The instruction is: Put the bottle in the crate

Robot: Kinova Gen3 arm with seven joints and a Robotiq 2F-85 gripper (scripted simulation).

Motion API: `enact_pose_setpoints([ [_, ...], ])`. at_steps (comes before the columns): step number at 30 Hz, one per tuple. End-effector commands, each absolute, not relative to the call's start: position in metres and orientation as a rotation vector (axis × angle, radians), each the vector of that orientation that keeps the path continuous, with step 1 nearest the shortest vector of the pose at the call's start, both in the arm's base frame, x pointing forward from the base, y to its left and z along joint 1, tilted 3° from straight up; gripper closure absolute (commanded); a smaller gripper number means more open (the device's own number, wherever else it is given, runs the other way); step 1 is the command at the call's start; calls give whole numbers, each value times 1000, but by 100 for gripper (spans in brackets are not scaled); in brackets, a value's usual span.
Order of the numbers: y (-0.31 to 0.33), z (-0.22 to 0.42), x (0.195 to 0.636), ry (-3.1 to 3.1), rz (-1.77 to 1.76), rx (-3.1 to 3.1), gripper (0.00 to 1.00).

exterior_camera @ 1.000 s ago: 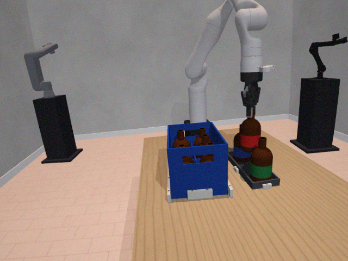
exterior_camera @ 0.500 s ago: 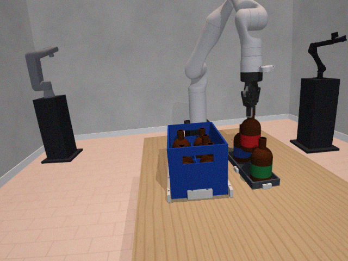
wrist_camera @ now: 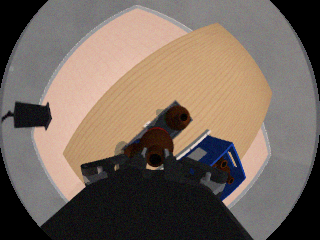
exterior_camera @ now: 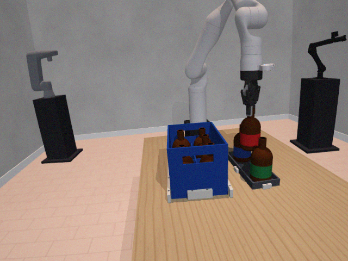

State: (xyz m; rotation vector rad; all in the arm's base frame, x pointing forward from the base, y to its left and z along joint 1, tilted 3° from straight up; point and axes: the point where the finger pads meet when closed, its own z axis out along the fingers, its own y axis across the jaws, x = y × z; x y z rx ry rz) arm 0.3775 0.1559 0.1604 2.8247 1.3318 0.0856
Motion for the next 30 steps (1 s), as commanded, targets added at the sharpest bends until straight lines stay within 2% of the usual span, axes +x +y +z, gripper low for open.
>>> enact_pose_setpoints([
  [1,157,163,378,1334,92,2825,100],
  [30,156,192,376,1334,92,2825,100],
])
